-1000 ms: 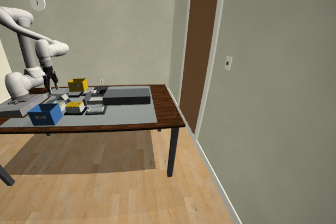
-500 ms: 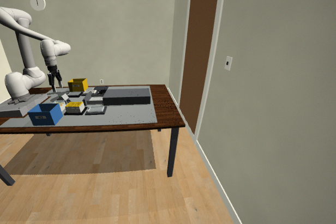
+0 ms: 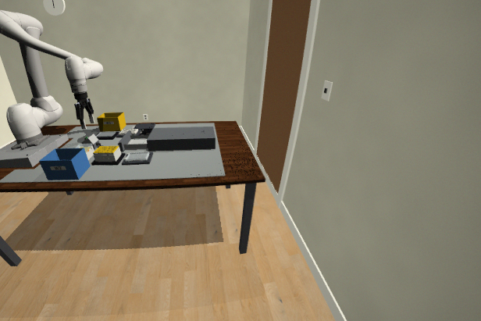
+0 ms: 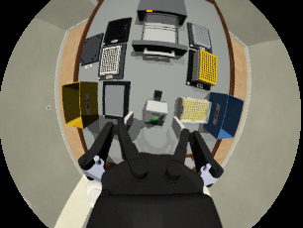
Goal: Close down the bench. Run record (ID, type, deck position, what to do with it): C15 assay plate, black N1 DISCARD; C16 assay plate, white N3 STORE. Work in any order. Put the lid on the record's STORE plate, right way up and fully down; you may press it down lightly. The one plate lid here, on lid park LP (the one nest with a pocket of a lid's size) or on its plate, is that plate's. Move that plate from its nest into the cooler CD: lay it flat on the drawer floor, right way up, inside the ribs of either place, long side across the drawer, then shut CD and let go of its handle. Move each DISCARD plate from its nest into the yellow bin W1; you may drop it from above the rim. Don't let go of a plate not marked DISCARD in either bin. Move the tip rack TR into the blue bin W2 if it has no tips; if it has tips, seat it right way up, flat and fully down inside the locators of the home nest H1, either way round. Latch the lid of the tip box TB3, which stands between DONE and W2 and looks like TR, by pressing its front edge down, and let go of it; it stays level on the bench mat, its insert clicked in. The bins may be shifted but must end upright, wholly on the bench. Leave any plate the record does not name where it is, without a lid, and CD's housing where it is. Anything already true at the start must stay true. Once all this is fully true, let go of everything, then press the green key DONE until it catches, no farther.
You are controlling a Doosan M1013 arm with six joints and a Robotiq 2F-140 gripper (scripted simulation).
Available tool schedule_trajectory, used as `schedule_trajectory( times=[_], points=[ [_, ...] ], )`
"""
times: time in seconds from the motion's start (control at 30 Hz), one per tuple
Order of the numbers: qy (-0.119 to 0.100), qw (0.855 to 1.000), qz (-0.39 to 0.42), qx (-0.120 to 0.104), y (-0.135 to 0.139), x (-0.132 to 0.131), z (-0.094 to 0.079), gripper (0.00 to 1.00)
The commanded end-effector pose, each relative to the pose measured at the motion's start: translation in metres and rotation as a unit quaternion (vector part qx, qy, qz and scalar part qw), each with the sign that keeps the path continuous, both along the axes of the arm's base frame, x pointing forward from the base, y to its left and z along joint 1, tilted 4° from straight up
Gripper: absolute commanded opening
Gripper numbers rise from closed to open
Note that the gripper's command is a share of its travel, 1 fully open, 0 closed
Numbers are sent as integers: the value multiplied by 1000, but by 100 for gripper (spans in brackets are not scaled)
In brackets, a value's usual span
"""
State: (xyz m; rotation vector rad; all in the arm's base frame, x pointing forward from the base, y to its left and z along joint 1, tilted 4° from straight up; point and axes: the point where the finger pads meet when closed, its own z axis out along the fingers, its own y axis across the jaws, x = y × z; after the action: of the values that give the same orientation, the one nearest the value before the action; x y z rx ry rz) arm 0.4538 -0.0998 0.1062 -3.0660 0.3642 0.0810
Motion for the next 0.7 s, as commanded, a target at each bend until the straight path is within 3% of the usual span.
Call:
schedule_trajectory(
  times=[0.0,0.67],
  points=[
    [0,1000,0,0,6,2,0,66],
    [0,1000,0,0,70,23,-1,66]
  ],
)
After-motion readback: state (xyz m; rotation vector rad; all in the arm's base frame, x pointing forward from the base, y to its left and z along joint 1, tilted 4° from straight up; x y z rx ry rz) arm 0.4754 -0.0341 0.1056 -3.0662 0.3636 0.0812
